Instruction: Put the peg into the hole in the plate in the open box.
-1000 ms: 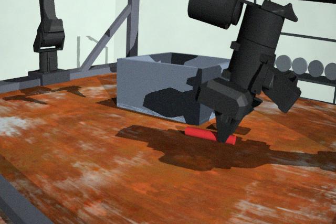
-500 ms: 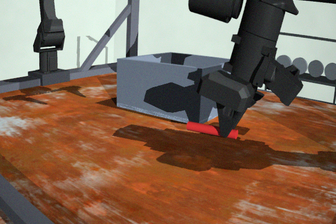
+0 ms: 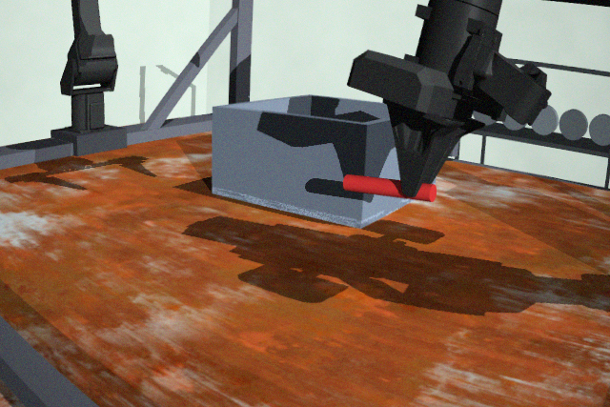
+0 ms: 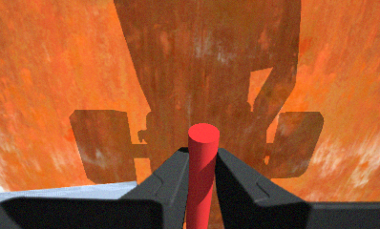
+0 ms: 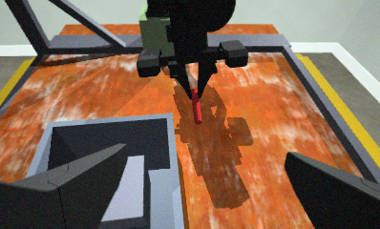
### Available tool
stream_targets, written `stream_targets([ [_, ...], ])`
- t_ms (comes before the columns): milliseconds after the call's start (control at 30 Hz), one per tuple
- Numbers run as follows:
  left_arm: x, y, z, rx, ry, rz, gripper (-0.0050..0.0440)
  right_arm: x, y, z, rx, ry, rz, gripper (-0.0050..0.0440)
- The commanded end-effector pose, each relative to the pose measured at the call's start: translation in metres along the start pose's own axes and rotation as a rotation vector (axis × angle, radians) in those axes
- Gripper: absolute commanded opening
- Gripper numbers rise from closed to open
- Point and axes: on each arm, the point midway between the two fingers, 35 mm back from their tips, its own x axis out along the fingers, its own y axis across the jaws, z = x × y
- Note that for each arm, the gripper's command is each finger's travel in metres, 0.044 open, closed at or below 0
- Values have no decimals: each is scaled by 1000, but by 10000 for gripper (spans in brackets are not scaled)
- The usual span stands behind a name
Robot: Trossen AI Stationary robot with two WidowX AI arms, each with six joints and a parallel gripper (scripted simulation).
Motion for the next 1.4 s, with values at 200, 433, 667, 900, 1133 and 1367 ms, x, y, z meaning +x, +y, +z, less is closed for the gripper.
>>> stream_targets([
  [200, -10, 0, -8, 416, -183, -247, 25, -5, 0, 8, 1, -24, -1, 440],
  [433, -15, 1, -9, 644, -291, -380, 25, -5, 0, 8, 1, -24, -1, 440],
  [667, -19, 2, -3, 1008, -476, -583, 25, -5, 0, 8, 1, -24, -1, 440],
  [900, -23, 2, -3, 1291, -609, -745, 25, -5, 0, 8, 1, -24, -1, 440],
  [1133, -35, 0, 1, 1545, -746, -893, 25, -5, 0, 8, 1, -24, -1, 440],
  [1367, -35, -5, 23, 1763, -926, -898, 25, -5, 0, 8, 1, -24, -1, 440],
])
